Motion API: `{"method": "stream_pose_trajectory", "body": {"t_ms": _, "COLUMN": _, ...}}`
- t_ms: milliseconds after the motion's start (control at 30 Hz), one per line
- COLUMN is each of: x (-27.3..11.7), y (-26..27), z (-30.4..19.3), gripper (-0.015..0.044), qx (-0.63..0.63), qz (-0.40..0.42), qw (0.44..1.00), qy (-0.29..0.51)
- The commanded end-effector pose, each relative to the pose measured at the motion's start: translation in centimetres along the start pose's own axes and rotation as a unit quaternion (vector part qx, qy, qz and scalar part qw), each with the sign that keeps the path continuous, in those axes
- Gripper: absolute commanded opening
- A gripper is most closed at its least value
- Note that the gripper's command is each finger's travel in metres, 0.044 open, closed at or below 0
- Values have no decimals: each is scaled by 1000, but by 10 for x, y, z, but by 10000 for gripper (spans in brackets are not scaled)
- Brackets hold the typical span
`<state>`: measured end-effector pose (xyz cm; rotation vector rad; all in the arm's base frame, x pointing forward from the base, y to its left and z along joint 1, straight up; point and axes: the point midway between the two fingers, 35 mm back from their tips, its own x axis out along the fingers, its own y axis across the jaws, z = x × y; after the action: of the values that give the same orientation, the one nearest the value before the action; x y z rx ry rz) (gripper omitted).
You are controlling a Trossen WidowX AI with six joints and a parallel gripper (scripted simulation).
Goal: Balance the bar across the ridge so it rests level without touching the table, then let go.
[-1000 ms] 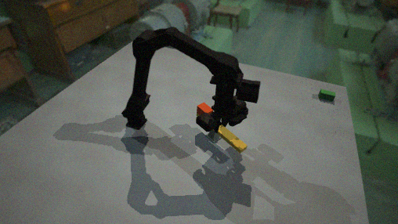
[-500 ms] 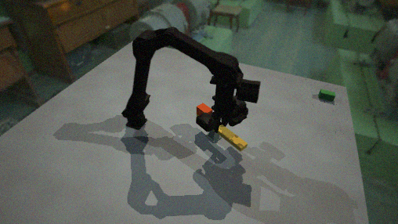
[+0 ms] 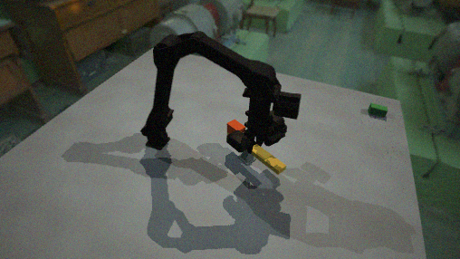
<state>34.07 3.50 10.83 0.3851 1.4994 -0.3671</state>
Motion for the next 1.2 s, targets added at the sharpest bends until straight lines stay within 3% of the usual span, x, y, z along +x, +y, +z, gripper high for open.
{"method": "stream_pose_trajectory", "body": {"t_ms": 0, "x": 0, "y": 0, "z": 0, "gripper": 185, "qx": 0, "qz": 0, "qw": 1000, "qy": 0}}
{"method": "stream_pose_trajectory", "body": {"t_ms": 300, "x": 0, "y": 0, "z": 0, "gripper": 185, "qx": 0, "qz": 0, "qw": 1000, "qy": 0}}
{"method": "stream_pose_trajectory", "body": {"t_ms": 633, "x": 0, "y": 0, "z": 0, "gripper": 440, "qx": 0, "qz": 0, "qw": 1000, "qy": 0}}
{"method": "stream_pose_trajectory", "body": {"t_ms": 767, "x": -7, "y": 1, "z": 1, "gripper": 440, "qx": 0, "qz": 0, "qw": 1000, "qy": 0}}
{"method": "stream_pose_trajectory", "body": {"t_ms": 1033, "x": -93, "y": 1, "z": 1, "gripper": 440, "qx": 0, "qz": 0, "qw": 1000, "qy": 0}}
{"method": "stream_pose_trajectory", "body": {"t_ms": 1167, "x": -100, "y": 0, "z": 0, "gripper": 440, "qx": 0, "qz": 0, "qw": 1000, "qy": 0}}
